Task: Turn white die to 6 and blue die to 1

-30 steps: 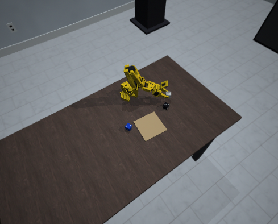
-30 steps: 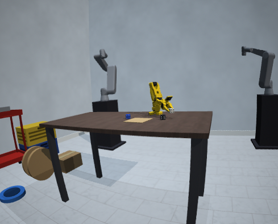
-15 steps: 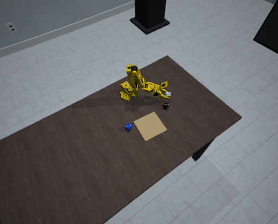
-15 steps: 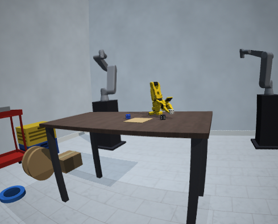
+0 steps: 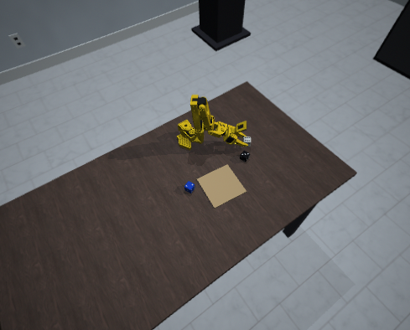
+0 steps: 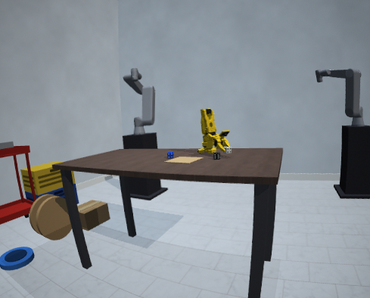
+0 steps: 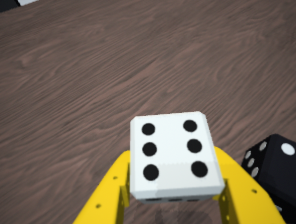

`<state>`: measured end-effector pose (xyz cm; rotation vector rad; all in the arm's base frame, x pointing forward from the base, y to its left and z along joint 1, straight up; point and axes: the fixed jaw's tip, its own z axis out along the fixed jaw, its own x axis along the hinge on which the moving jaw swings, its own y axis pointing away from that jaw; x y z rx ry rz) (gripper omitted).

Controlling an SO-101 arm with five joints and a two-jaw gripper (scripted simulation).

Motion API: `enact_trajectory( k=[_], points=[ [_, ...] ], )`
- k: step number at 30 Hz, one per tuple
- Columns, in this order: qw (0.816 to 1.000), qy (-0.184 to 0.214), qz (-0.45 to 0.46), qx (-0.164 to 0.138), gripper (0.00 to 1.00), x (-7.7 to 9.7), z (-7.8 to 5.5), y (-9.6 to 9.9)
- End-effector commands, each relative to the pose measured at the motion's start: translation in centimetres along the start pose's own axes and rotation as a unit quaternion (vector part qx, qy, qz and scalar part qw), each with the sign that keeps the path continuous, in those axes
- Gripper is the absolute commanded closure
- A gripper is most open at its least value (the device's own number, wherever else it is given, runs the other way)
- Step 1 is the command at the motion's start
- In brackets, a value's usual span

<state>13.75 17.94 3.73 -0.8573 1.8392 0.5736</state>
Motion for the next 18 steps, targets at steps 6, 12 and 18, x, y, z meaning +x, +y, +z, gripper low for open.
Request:
enact_trajectory(
  k=[6, 12, 18],
  points=[
    [1.0, -0.024, -0.001, 0.005, 1.0, -0.68, 0.39, -0.23],
    [1.0, -0.024, -0.001, 0.005, 1.0, -0.43, 0.49, -0.23],
    [1.0, -0.024, -0.001, 0.005, 1.0, -0.4, 0.5, -0.23]
  ],
)
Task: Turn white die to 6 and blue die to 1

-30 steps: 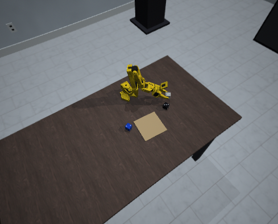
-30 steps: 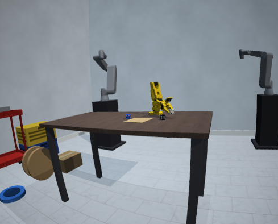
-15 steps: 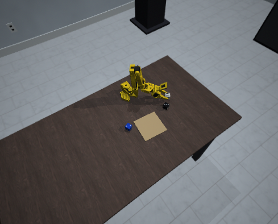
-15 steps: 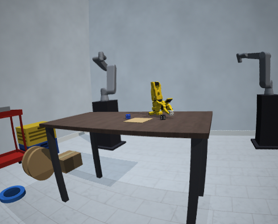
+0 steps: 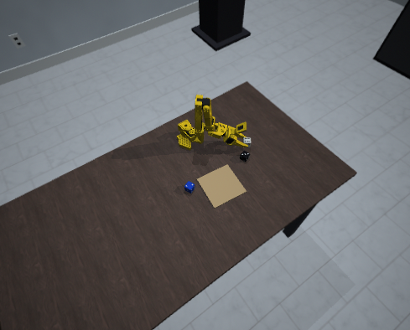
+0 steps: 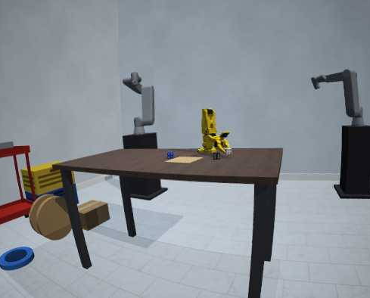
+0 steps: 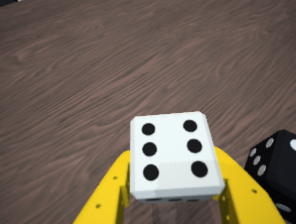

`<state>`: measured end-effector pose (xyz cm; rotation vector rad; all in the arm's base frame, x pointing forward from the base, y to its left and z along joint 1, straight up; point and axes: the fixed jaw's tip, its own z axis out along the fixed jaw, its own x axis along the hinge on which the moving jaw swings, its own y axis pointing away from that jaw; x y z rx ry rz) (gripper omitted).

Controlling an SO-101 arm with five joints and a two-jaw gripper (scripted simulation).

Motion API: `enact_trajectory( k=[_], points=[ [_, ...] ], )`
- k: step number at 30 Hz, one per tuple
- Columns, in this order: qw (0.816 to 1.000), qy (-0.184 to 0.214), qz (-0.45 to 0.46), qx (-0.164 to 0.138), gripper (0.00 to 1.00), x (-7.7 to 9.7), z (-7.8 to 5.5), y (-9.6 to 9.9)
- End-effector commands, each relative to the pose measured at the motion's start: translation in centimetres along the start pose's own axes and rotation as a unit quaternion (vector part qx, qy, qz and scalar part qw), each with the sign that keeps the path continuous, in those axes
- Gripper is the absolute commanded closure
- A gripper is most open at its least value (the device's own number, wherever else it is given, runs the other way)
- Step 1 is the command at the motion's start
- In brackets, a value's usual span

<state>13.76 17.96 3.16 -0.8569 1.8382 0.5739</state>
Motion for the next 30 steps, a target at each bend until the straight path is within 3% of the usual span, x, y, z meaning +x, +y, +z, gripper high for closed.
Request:
enact_trajectory(
  k=[1, 30],
  points=[
    [1.0, -0.023, -0.001, 0.005, 1.0, -0.9, 0.3, -0.2],
    [1.0, -0.023, -0.001, 0.005, 1.0, 0.2, 0.7, -0.2]
  ],
)
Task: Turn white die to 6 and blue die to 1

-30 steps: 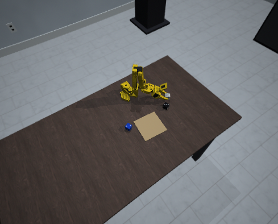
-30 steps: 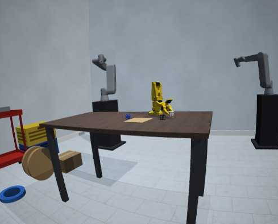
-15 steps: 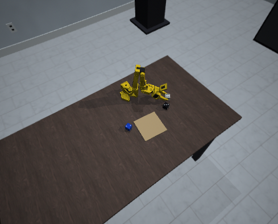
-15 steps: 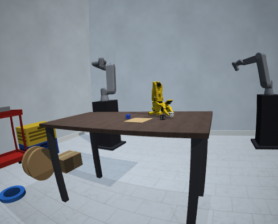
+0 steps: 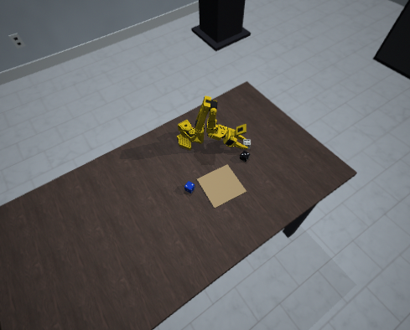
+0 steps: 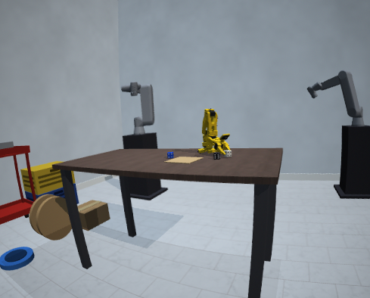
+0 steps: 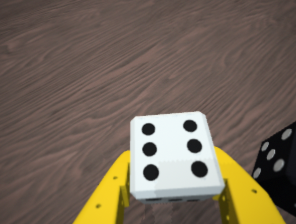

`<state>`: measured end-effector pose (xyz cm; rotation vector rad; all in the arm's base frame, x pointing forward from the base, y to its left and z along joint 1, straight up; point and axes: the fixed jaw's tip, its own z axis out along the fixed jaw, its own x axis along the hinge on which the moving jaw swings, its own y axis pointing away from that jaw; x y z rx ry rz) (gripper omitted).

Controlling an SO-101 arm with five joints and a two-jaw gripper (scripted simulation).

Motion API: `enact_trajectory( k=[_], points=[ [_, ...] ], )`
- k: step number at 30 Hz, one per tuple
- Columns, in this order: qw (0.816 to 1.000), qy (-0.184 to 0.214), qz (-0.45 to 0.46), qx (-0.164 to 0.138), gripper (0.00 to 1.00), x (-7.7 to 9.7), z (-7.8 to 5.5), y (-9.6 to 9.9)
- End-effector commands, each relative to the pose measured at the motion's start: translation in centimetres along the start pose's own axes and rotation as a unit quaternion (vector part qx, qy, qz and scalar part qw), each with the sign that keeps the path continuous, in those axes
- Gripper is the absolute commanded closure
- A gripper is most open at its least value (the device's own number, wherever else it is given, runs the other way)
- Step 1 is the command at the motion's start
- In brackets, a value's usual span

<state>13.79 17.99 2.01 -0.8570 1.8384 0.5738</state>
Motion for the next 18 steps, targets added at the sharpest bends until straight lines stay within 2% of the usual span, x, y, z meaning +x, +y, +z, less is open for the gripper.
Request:
enact_trajectory(
  k=[1, 18],
  points=[
    [1.0, -0.024, -0.001, 0.005, 1.0, -0.87, 0.23, -0.23],
    [1.0, -0.024, -0.001, 0.005, 1.0, -0.57, 0.36, -0.23]
  ],
)
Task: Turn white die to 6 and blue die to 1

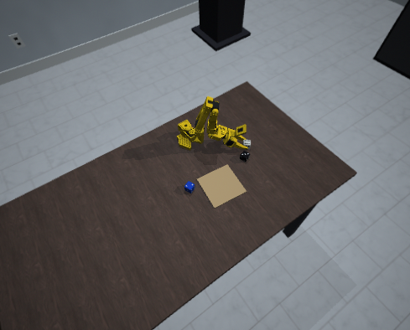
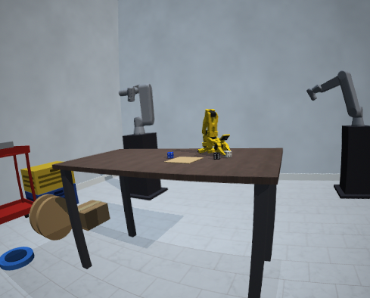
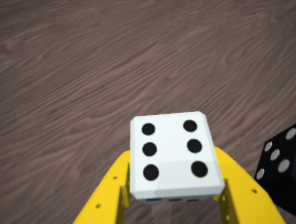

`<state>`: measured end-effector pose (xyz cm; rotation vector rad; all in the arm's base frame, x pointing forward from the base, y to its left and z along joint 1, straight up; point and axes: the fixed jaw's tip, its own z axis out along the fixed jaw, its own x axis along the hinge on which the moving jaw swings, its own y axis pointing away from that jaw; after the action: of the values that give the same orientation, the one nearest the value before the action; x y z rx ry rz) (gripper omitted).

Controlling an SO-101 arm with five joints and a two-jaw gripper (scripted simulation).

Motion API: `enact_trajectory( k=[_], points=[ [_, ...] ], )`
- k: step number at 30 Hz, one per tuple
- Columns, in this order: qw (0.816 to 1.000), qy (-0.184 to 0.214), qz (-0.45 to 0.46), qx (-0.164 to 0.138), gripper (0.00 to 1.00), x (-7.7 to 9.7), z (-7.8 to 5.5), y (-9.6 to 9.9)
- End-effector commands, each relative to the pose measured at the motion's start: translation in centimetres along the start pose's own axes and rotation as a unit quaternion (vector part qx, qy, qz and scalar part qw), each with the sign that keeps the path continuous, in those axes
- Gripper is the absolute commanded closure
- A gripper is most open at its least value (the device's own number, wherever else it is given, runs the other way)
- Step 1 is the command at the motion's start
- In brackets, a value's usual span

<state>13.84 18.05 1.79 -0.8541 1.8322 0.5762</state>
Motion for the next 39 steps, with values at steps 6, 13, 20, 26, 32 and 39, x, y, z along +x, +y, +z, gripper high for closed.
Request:
enact_trajectory(
  k=[6, 13, 20, 26, 32, 39],
  points=[
    [1.0, -0.02, -0.001, 0.005, 1.0, -0.71, 0.22, -0.23],
    [1.0, -0.02, -0.001, 0.005, 1.0, -0.63, 0.25, -0.23],
    [1.0, -0.02, -0.001, 0.005, 0.99, -0.63, 0.25, -0.23],
    [1.0, -0.02, -0.001, 0.005, 0.88, -0.63, 0.25, -0.23],
    [1.0, -0.02, -0.001, 0.005, 0.83, -0.63, 0.25, -0.23],
    [1.0, -0.02, -0.001, 0.005, 0.82, -0.63, 0.25, -0.23]
  ],
)
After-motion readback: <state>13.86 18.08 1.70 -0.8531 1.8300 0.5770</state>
